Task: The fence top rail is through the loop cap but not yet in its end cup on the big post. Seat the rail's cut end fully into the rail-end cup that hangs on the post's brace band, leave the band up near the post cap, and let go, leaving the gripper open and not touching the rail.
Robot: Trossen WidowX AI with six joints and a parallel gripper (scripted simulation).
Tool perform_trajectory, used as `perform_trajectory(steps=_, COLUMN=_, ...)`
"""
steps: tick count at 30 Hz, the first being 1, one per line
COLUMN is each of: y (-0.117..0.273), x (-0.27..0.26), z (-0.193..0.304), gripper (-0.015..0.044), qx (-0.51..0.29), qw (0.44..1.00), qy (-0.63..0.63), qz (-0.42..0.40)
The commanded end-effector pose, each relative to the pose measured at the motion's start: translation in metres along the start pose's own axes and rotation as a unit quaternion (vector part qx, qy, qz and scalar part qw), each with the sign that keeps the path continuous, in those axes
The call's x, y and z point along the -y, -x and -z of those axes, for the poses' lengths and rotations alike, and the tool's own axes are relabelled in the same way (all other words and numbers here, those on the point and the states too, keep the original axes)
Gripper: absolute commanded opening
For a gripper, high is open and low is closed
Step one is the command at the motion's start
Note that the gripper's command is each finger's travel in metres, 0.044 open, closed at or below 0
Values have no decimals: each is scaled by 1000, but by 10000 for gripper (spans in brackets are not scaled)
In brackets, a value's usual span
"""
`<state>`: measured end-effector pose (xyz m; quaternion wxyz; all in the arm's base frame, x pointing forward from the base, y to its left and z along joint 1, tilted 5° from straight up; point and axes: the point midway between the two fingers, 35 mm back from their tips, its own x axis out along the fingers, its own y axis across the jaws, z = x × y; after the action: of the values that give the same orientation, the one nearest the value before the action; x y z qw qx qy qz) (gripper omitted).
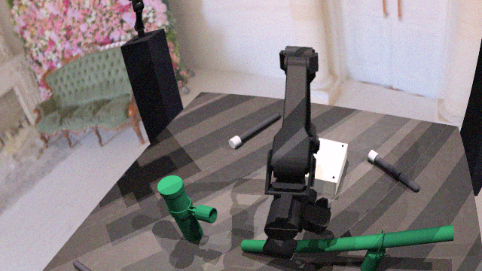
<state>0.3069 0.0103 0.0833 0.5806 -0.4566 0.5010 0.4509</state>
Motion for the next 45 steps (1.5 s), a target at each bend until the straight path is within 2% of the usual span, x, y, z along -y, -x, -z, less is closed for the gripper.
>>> perform_trajectory(steps=1, y=-9, x=-1, z=1, gripper=440, qx=-3, qw=1000, qy=0, qz=-3)
perform_trajectory(steps=33, y=-57, x=-3, z=2, gripper=440, qx=-3, qw=1000, qy=0, qz=-3)
perform_trajectory(steps=45, y=-57, x=-3, z=2, gripper=125, qx=-3, qw=1000, qy=0, qz=-3)
